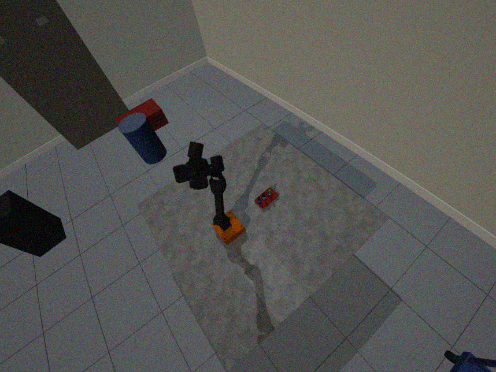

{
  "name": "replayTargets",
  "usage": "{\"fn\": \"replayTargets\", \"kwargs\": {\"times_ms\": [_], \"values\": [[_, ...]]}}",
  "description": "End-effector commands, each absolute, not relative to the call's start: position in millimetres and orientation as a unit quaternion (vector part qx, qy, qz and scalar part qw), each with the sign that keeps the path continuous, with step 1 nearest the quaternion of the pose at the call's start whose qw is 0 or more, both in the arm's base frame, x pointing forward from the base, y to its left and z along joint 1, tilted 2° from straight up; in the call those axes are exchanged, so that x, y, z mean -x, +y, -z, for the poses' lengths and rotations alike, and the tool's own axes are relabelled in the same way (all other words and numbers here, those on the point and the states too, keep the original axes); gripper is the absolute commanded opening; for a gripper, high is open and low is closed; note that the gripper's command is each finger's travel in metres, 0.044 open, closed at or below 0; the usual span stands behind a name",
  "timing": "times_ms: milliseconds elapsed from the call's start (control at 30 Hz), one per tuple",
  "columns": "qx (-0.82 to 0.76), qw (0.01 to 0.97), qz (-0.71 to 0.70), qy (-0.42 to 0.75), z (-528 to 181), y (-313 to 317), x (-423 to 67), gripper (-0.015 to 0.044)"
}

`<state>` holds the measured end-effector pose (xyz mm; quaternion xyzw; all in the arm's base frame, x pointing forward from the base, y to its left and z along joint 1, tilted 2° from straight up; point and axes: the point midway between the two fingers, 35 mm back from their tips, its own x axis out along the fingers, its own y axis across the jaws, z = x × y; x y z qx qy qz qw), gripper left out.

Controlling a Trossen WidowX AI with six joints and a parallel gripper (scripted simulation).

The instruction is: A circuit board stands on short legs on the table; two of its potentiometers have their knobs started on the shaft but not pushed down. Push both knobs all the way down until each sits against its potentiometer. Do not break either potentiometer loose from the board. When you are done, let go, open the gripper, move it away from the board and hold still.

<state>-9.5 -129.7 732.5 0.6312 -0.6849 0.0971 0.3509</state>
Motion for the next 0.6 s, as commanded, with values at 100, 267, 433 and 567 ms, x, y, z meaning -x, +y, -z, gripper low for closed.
{"fn": "replayTargets", "kwargs": {"times_ms": [100, 267, 433, 567], "values": [[-0.64, 0.338, -0.108, -0.682, -730.9, -131.8, 10.6, 0.0295], [-0.664, 0.3, -0.139, -0.671, -726.3, -138.5, 14.0, 0.0164], [-0.692, 0.247, -0.182, -0.654, -721.0, -149.5, 19.6, 0.0033], [-0.71, 0.211, -0.208, -0.639, -716.7, -158.6, 22.2, 0.0]]}}
